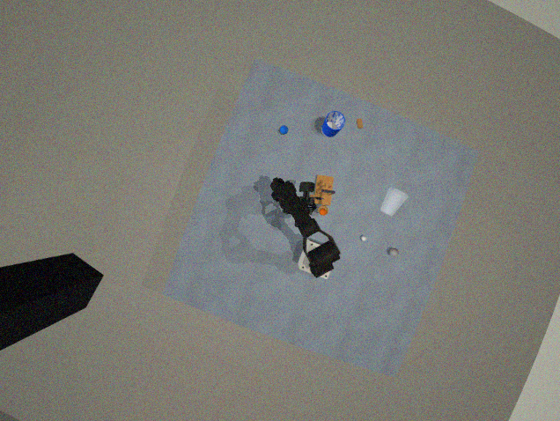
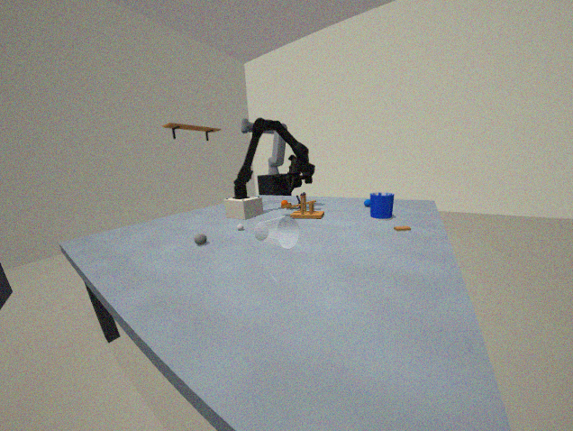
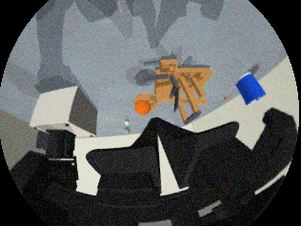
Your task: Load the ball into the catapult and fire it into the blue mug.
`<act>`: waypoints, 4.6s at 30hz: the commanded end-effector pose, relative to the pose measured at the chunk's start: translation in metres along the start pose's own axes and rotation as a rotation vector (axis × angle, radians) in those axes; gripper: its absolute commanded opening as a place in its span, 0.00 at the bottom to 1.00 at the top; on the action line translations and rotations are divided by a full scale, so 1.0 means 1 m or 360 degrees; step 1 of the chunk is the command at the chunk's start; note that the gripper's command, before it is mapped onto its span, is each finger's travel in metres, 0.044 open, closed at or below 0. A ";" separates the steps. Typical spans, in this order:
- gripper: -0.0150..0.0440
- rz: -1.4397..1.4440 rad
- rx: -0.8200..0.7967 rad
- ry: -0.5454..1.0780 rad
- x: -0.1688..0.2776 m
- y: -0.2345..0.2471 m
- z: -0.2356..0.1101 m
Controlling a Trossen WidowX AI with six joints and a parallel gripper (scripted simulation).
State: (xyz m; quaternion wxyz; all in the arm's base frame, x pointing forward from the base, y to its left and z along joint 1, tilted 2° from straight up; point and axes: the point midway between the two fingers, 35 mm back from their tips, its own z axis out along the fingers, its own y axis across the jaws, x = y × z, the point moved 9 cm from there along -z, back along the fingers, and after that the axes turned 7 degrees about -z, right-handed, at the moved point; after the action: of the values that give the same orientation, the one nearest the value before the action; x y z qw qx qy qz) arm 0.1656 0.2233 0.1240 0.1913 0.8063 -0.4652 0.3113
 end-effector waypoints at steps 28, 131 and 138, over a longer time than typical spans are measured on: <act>0.25 -0.0017 -0.0003 0.0012 -0.037 -0.003 0.039; 1.00 0.2233 0.0207 -0.1733 0.219 -0.209 -0.025; 1.00 0.2410 0.0290 -0.1923 0.256 -0.217 -0.024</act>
State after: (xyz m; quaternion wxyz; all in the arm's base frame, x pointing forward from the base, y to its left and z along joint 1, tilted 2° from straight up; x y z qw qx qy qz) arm 0.4339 0.1901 0.3021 -0.3714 0.3503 -0.8576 -0.0615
